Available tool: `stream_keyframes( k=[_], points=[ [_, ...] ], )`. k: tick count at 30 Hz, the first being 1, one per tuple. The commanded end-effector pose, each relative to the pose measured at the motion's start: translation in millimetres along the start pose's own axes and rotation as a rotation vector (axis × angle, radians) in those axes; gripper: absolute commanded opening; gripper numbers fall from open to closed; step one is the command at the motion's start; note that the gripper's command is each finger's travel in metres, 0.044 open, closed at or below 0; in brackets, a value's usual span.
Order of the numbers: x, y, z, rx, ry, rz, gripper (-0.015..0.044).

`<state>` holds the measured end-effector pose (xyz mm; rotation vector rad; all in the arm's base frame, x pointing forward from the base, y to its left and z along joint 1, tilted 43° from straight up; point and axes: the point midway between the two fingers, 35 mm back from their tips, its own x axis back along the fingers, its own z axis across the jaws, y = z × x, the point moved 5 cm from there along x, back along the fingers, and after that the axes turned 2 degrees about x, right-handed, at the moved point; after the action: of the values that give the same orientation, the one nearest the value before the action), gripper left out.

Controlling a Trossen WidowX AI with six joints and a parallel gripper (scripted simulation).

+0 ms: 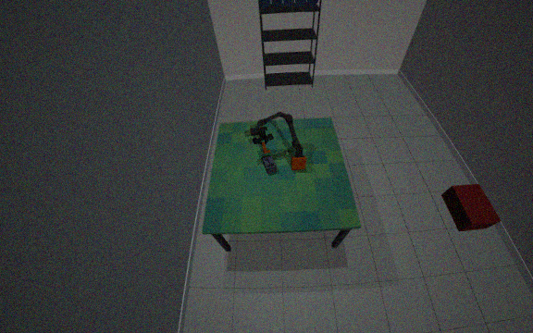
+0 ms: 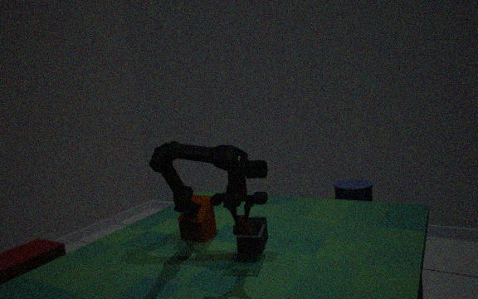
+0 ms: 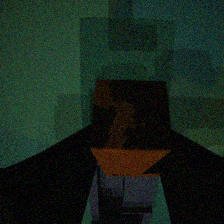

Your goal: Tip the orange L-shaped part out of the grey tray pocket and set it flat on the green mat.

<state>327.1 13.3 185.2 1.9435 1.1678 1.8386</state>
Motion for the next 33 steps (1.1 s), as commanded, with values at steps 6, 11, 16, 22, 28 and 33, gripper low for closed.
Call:
stream_keyframes(
  k=[6,11,16,22,28,33],
  points=[
    [0.6,19.2,-4.2,-0.002,0.0,-0.007,0.0],
    [-4.3,19.3,-4.1,-0.002,0.0,-0.007,0.0],
    [-12.2,19.4,-4.1,-0.002,0.0,-0.008,0.0],
    [-21.9,19.5,-4.1,-0.003,0.0,-0.008,0.0],
    [-31.5,19.7,-4.1,-0.003,0.0,-0.009,0.0],
    [-39.5,19.8,-4.1,-0.003,0.0,-0.009,0.0]
  ],
)
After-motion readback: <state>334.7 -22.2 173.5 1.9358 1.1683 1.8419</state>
